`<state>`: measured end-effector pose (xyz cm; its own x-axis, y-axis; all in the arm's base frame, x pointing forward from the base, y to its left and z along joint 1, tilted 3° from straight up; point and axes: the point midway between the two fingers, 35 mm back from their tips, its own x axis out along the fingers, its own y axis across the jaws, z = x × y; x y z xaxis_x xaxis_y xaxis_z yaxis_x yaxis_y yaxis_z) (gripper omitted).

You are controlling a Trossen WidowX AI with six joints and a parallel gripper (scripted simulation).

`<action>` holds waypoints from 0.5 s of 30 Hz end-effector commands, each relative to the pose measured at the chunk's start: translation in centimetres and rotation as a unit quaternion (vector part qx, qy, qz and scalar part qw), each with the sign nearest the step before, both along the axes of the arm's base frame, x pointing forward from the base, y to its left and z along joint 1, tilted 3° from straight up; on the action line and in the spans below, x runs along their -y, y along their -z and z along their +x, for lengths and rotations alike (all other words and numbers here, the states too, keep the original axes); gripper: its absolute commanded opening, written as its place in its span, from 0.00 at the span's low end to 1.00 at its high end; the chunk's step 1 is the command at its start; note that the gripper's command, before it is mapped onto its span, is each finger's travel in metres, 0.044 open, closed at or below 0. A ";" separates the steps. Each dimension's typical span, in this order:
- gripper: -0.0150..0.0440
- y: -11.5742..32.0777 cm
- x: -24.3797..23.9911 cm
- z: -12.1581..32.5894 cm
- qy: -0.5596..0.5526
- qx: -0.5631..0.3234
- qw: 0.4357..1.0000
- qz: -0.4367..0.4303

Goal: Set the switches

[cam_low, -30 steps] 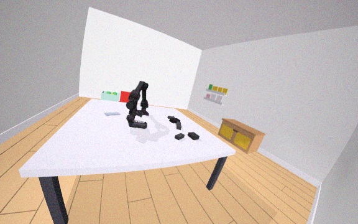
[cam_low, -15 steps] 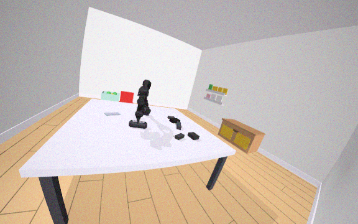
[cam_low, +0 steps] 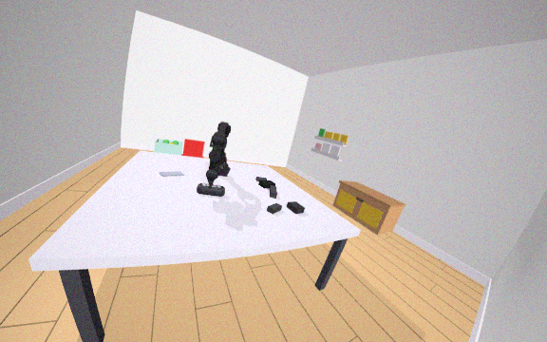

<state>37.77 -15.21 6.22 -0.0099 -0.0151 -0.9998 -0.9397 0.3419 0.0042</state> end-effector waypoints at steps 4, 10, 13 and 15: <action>0.73 -0.7 -0.1 -0.6 0.118 0.021 0.993 -0.003; 0.47 -1.9 -0.2 -1.6 0.315 0.060 0.947 0.002; 0.33 -2.4 -0.3 -2.1 0.408 0.078 0.910 0.009; 0.25 -2.7 -0.4 -2.5 0.468 0.090 0.879 0.016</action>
<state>35.77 -15.01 8.79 0.1362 -0.0550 -0.9892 -0.3668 0.9247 -0.1019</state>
